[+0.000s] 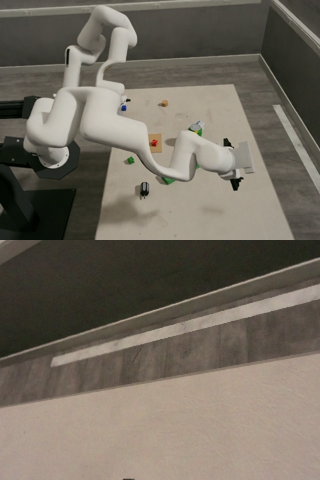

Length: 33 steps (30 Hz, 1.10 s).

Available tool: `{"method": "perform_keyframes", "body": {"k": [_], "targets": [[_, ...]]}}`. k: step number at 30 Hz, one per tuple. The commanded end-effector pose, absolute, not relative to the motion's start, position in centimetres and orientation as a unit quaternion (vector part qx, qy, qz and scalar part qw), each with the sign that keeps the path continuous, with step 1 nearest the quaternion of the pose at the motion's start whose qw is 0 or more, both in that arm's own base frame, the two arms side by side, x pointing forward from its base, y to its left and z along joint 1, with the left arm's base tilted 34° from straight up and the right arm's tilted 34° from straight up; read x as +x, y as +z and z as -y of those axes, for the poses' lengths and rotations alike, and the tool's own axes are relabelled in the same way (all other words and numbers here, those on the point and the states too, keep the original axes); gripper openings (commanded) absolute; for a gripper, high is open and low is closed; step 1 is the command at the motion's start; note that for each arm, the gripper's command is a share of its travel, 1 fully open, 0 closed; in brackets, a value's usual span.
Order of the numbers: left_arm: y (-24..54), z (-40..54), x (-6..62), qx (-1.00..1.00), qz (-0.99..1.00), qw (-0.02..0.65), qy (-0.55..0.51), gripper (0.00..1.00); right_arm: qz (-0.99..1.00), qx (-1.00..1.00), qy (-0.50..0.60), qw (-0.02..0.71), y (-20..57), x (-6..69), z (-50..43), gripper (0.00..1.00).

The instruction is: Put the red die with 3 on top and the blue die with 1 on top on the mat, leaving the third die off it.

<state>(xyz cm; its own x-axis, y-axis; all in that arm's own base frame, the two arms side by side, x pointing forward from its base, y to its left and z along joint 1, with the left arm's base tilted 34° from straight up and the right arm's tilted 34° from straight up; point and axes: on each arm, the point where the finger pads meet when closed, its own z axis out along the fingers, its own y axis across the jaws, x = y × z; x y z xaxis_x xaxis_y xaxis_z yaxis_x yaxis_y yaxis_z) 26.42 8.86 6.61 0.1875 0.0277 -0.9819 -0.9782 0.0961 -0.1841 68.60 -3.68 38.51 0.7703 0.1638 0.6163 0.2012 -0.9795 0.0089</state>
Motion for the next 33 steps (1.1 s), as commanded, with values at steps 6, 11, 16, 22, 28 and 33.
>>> {"method": "perform_keyframes", "body": {"k": [6,11,16,22,28,33], "targets": [[6.8,-10.4,25.1,-0.579,-0.506,0.460,0.444,0.43,0.098,-0.939,-0.327,0.028,38.8,68.6,3.6,1.00],[6.8,-10.9,24.4,-0.612,-0.531,0.396,0.431,0.43,0.098,-0.939,-0.327,0.028,38.8,68.6,3.6,1.00],[6.9,-11.2,23.8,-0.640,-0.560,0.337,0.404,0.43,0.098,-0.939,-0.327,0.028,38.8,68.6,3.6,1.00],[7.2,-11.3,23.5,-0.665,-0.593,0.281,0.357,0.43,0.098,-0.939,-0.327,0.028,38.8,68.6,3.6,1.00],[7.7,-11.3,23.7,-0.678,-0.623,0.246,0.302,0.43,0.098,-0.939,-0.327,0.028,38.8,68.6,3.6,1.00],[8.5,-11.2,24.1,-0.682,-0.649,0.231,0.245,0.43,0.098,-0.939,-0.327,0.028,38.8,68.6,3.6,1.00]]}}
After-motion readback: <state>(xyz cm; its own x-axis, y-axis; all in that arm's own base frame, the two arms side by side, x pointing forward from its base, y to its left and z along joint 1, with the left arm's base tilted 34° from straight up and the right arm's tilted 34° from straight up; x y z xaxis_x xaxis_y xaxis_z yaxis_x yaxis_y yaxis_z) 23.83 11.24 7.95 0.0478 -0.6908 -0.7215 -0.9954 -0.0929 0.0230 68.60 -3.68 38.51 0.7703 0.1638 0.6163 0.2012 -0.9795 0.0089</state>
